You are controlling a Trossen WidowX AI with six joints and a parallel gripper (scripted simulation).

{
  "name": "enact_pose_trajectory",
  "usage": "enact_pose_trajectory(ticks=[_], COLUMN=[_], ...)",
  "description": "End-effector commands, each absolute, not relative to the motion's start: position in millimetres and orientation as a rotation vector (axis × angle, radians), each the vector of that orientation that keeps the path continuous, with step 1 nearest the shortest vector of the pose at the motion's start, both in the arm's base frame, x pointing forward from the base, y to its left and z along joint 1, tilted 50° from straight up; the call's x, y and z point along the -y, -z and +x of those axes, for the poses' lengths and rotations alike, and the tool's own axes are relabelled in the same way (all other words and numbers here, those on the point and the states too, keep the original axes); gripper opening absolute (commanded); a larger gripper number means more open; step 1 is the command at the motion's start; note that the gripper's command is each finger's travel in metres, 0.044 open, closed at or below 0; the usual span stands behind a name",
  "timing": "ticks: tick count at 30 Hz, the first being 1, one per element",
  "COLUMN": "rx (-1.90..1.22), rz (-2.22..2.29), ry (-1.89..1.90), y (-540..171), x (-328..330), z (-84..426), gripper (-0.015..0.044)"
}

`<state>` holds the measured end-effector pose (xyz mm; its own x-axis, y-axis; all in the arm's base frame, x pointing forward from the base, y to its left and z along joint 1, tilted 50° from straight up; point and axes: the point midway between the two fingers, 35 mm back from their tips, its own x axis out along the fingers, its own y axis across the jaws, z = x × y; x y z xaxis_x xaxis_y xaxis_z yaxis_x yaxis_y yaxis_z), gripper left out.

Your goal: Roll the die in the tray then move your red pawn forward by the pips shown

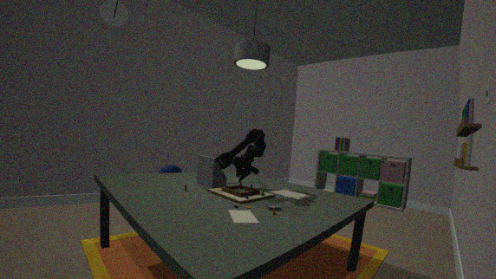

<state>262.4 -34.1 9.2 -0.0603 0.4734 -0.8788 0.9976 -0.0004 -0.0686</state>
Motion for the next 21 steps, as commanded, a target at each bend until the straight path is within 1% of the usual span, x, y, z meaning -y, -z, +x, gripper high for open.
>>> enact_pose_trajectory(ticks=[1,12,15,21], rx=[-1.528,-1.195,-1.172,-1.172], rz=[1.455,1.283,1.277,1.277], ry=[1.084,1.239,1.244,1.244], y=[-7,-8,-10,-52], x=[33,33,33,39], z=[260,261,262,272], gripper=[0.0000,0.0000,0.0000,0.0000])
